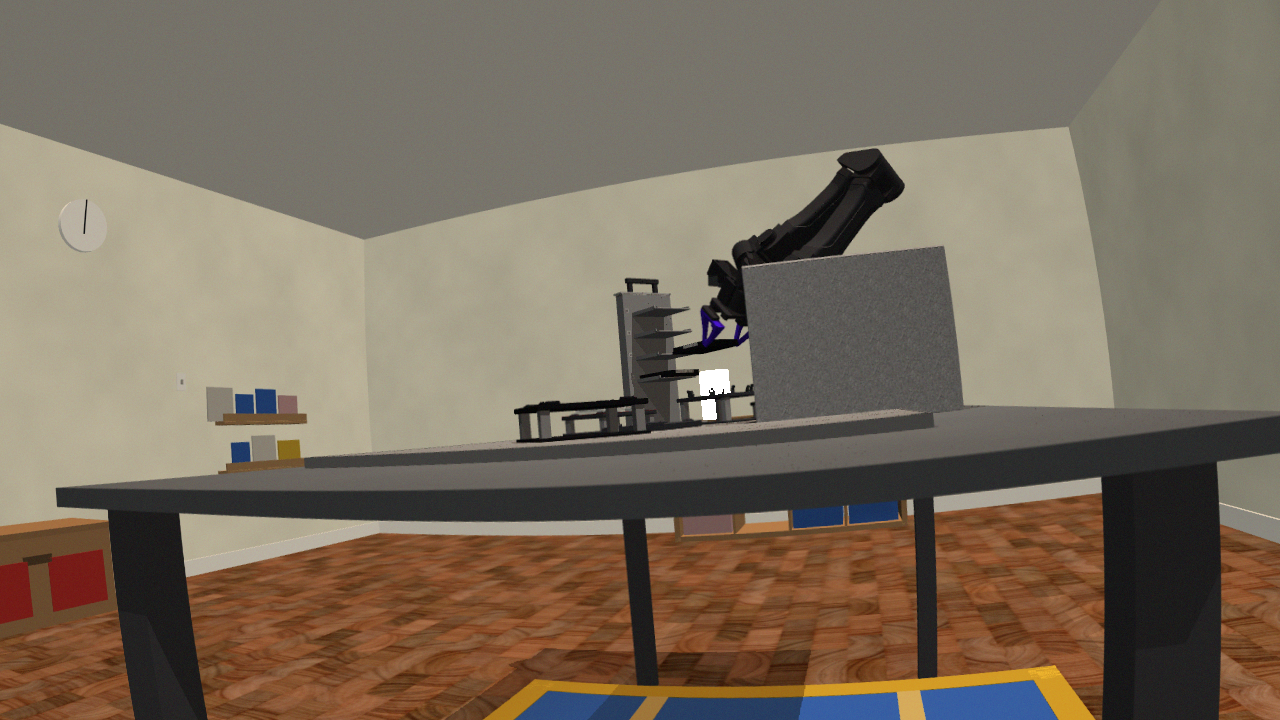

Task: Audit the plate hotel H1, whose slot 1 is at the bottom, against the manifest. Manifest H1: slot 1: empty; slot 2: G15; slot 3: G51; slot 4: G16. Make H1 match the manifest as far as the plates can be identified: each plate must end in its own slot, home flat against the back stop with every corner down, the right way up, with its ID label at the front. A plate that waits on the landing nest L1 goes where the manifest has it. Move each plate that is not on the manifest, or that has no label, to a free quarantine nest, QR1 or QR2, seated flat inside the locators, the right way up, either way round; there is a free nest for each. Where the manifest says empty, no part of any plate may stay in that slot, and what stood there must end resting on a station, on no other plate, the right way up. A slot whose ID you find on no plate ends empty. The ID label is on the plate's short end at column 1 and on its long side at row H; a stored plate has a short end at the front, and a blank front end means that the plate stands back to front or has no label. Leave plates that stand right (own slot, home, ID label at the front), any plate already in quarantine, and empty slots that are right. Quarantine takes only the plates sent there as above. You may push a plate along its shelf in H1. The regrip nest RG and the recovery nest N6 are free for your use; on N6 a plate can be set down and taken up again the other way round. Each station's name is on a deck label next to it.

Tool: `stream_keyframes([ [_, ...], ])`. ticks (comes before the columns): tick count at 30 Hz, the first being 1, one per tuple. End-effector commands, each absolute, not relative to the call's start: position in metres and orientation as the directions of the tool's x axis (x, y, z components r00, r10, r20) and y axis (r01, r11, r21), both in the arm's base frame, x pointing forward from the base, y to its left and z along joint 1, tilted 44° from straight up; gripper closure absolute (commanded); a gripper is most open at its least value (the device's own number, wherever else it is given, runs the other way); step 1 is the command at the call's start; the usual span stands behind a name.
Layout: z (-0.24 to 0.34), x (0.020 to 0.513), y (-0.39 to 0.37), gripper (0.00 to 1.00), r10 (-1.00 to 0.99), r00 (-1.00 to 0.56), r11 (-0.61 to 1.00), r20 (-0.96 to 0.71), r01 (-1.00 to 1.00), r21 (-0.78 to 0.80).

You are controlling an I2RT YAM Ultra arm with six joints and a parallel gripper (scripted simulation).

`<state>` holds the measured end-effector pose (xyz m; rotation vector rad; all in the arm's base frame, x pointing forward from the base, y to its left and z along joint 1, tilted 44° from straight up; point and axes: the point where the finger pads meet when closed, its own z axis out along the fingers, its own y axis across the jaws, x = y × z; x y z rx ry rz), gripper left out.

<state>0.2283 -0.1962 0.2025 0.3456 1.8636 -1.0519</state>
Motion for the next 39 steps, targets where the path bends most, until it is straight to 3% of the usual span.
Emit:
stream_keyframes([
  [1, 0.206, 0.227, -0.194, 0.14, -0.197, -0.509, 0.596, -0.838, 0.616, -0.515],
  [39, 0.182, 0.203, -0.19, 0.14, -0.197, -0.51, 0.595, -0.837, 0.616, -0.515],
])
